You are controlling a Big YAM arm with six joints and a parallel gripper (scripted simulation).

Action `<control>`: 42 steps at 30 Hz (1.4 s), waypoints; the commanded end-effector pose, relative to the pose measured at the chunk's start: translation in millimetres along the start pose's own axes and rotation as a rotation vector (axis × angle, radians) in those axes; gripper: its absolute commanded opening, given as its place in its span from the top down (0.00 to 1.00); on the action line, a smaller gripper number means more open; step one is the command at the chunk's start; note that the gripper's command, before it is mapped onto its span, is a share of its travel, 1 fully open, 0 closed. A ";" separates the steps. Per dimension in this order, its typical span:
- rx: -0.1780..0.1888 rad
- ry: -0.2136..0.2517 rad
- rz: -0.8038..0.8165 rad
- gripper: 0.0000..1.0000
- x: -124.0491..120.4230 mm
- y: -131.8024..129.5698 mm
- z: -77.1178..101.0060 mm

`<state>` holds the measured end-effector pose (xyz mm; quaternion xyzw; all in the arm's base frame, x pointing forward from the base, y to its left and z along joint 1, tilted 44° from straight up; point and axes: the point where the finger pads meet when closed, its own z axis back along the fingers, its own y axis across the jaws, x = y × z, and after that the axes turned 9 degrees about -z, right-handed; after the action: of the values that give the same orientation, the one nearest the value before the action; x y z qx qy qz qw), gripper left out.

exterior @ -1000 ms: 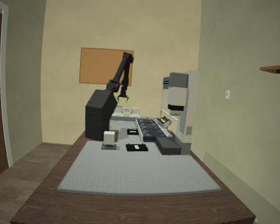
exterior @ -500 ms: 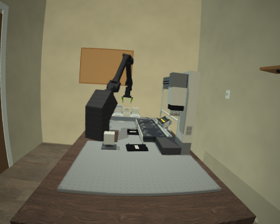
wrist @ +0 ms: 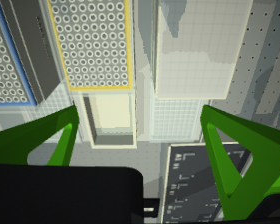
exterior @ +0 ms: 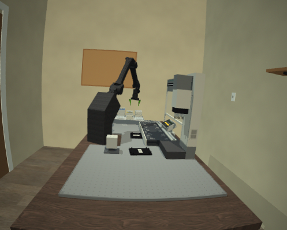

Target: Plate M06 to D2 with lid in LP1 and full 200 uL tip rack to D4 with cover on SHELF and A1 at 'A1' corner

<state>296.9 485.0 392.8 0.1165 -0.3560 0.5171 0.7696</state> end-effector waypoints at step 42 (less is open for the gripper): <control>-0.017 -0.050 0.011 0.00 60.8 -56.2 26.4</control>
<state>352.9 493.5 432.0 0.1139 -0.3585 0.5157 0.7698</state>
